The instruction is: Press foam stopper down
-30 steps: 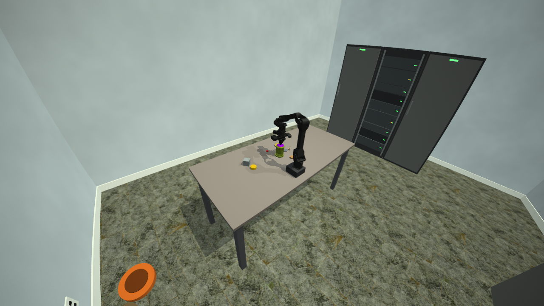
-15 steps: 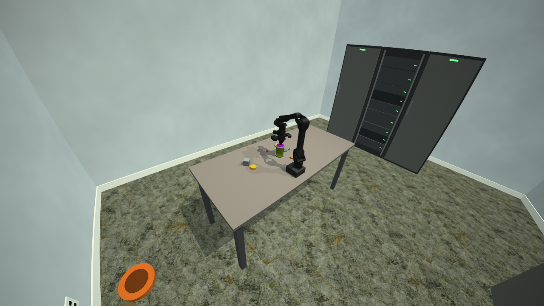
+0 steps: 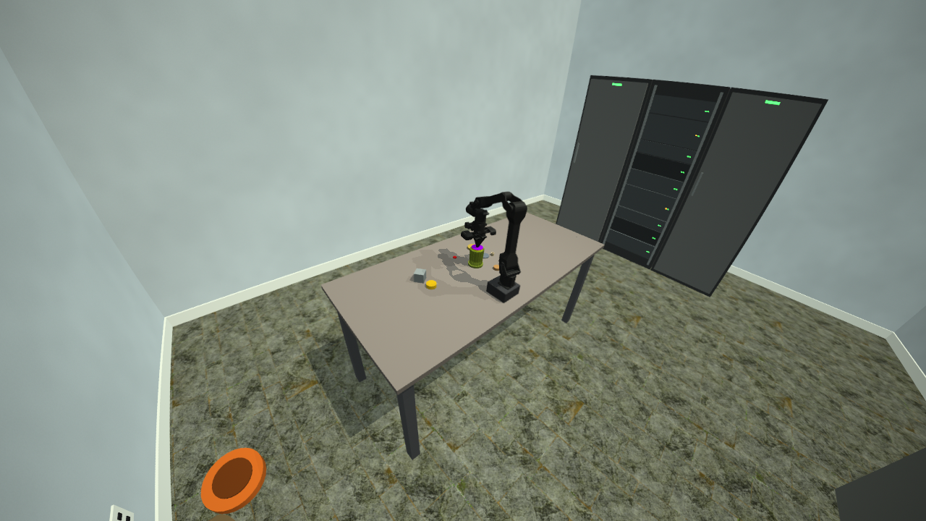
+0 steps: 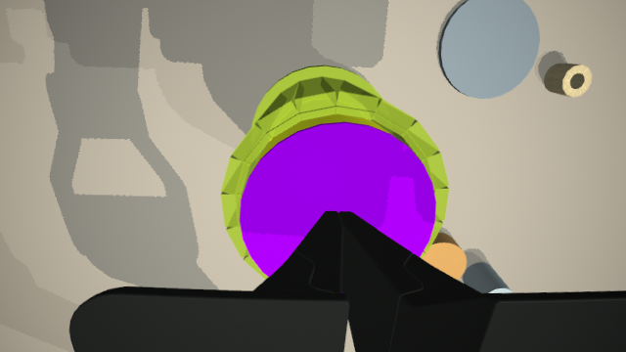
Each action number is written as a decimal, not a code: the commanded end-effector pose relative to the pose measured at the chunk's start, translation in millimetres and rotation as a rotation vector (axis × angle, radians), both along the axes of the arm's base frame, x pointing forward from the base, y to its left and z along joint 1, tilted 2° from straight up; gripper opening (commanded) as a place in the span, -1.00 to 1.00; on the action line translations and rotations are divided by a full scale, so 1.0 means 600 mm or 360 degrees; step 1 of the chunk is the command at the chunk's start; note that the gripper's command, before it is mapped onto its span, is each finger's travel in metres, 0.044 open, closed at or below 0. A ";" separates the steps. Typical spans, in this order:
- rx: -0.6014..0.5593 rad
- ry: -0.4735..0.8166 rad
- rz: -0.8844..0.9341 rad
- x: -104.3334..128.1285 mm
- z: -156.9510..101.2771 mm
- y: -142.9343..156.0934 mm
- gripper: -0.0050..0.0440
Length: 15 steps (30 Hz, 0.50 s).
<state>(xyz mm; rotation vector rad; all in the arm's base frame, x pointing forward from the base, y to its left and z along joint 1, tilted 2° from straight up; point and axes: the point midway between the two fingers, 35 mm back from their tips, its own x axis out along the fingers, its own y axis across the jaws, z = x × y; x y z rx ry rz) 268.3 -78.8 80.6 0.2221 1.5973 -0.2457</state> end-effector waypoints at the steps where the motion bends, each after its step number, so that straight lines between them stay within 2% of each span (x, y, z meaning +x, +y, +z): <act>1: -0.0016 -0.0041 0.0002 0.005 0.010 -0.002 -0.80; 15: -0.0016 -0.0041 0.0002 0.004 0.009 -0.002 -0.80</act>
